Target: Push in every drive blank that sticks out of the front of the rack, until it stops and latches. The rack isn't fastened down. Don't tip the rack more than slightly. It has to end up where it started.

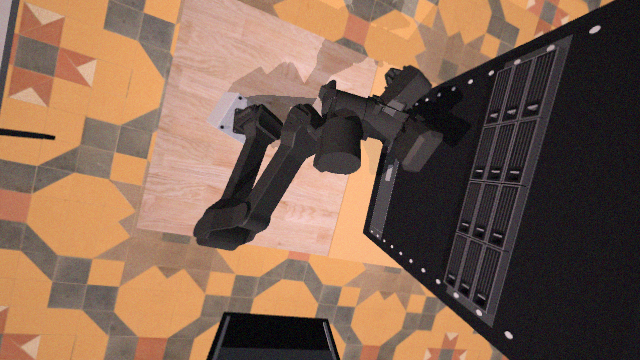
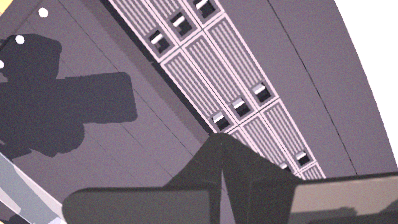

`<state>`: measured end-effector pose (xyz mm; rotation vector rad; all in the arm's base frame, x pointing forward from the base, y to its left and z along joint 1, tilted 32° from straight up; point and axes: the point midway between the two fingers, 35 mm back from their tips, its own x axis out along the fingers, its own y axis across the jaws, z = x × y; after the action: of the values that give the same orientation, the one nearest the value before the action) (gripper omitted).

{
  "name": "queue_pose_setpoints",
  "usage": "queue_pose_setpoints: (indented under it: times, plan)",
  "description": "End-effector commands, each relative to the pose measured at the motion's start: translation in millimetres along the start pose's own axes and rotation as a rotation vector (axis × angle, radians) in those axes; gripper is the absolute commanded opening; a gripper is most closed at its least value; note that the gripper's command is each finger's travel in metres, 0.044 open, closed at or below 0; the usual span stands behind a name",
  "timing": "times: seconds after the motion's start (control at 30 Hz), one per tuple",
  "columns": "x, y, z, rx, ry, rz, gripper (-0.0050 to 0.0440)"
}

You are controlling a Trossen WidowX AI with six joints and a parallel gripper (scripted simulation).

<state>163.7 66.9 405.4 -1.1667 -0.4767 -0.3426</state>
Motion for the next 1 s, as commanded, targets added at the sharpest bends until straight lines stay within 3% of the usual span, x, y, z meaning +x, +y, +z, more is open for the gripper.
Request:
queue_pose_setpoints:
  times: [0.0, 0.97]
  plan:
    - [-4, 1, -1, -0.112, 0.021, 0.003, -0.005]
    - [-14, 5, -5, -0.527, 0.015, 0.033, -0.005]
